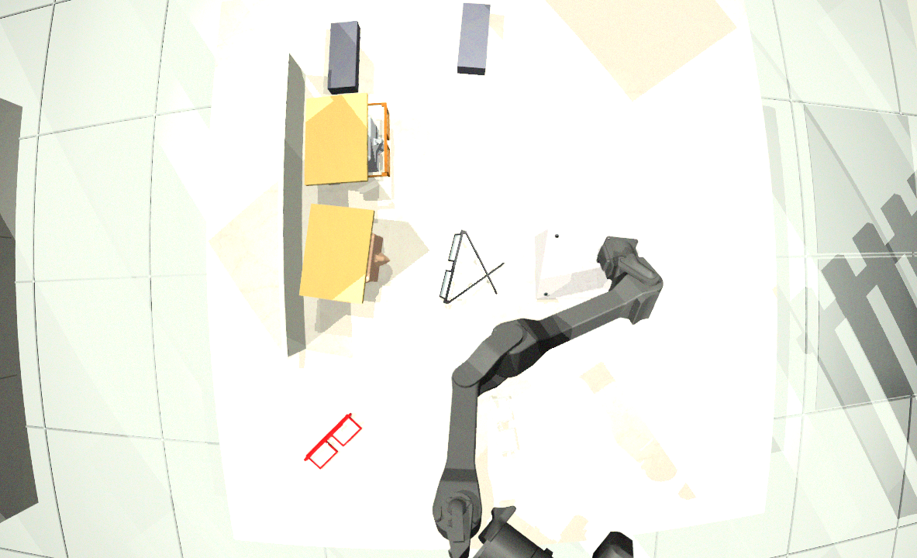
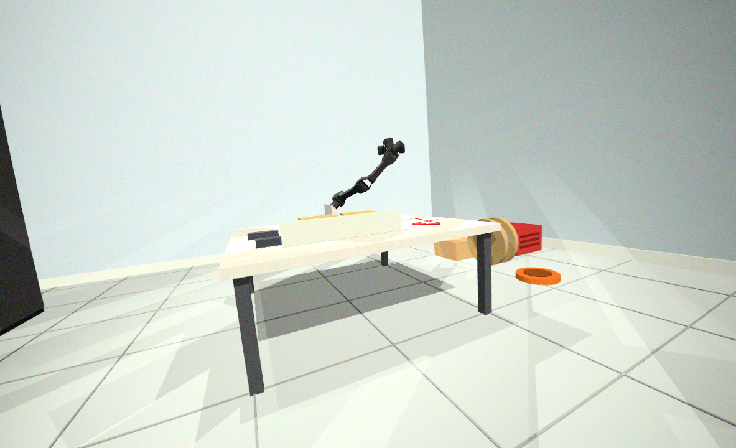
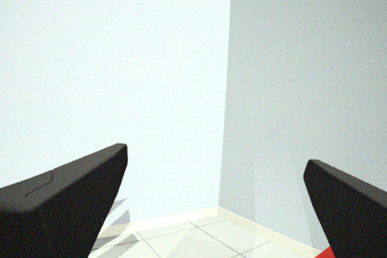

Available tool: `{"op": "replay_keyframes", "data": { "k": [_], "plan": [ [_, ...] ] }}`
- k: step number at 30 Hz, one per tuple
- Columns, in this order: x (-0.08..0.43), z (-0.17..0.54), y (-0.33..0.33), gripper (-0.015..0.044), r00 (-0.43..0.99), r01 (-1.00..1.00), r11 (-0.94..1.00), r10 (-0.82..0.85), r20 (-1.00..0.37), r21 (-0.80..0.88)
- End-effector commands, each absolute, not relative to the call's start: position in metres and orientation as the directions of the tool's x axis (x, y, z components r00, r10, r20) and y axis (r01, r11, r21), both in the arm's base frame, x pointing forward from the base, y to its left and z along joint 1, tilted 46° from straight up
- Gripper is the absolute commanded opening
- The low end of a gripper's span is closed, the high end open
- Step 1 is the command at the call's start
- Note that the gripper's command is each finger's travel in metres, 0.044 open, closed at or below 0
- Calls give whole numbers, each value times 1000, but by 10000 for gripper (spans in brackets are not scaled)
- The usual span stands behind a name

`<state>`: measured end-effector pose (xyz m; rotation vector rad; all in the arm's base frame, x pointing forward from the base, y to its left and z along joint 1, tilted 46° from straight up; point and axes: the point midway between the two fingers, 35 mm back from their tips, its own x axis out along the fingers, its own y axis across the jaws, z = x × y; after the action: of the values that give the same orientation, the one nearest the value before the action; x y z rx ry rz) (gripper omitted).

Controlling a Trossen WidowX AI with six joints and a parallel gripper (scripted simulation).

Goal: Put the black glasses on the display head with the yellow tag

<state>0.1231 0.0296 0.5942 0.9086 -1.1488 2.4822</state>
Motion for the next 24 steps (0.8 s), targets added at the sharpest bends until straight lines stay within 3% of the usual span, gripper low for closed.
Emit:
{"op": "replay_keyframes", "data": {
  "k": [1, 8, 10, 17, 24],
  "plan": [
    [123, 594, 30, 426, -771, -468, -654, -26, 636, -594],
    [123, 594, 30, 440, -771, -468, -654, -26, 636, -594],
    [112, 595, 30, 388, -784, -426, -677, -54, 618, -600],
    [9, 595, 4, 204, -834, 43, -797, -361, 418, -602],
    [-64, 570, -66, 200, -720, 524, -696, -670, 180, -491]
  ]
}}
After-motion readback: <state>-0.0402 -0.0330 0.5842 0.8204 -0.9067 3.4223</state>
